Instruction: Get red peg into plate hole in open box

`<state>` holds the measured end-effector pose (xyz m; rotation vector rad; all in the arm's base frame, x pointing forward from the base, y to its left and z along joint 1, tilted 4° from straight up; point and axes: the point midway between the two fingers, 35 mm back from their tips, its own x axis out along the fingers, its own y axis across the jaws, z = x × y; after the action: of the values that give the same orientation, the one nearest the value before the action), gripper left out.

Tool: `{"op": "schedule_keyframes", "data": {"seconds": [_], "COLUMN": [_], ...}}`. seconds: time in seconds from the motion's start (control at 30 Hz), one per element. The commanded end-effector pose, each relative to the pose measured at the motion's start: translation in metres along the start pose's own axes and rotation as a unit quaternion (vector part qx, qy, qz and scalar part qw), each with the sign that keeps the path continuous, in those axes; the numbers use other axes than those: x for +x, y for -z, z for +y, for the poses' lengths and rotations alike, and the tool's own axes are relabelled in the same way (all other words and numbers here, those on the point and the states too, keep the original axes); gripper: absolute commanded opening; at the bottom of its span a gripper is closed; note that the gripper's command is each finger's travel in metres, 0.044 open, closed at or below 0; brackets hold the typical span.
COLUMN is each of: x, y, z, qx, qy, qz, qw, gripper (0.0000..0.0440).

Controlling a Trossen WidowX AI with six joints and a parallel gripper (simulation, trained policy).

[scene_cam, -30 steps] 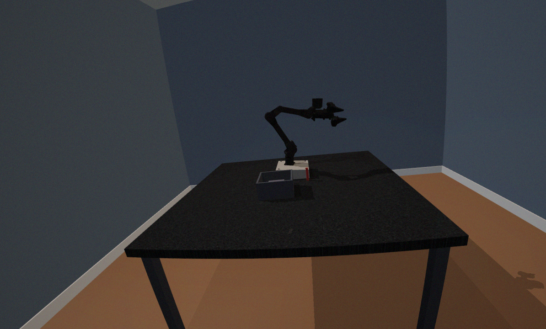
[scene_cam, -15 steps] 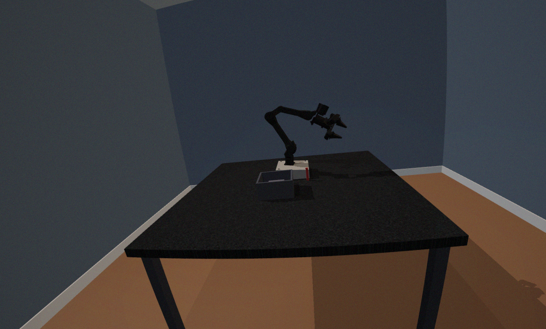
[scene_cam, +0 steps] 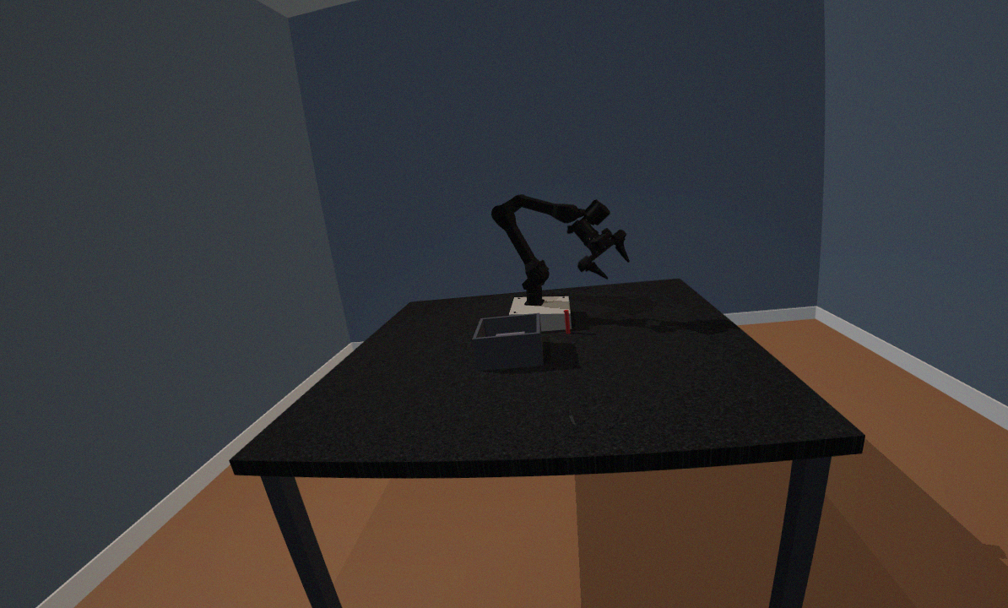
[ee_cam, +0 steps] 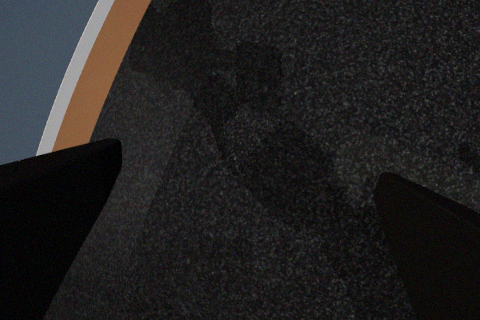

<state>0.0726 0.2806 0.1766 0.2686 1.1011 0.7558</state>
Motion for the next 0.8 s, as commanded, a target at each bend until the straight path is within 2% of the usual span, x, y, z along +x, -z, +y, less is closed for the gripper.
{"op": "schedule_keyframes", "data": {"seconds": [0.0,0.37,0.57,0.77], "x": [0.003,0.001,-0.002,-0.006], "y": [-0.003,-0.011,-0.009,-0.005], "z": [-0.016,-0.079,-0.109,-0.137], "qx": [0.033,0.169,0.244,0.319], "qy": [0.036,0.168,0.235,0.296], "qz": [0.01,0.033,0.046,0.058], "qw": [0.999,0.971,0.94,0.899], "gripper": [0.044,0.044,0.044,0.044]}}
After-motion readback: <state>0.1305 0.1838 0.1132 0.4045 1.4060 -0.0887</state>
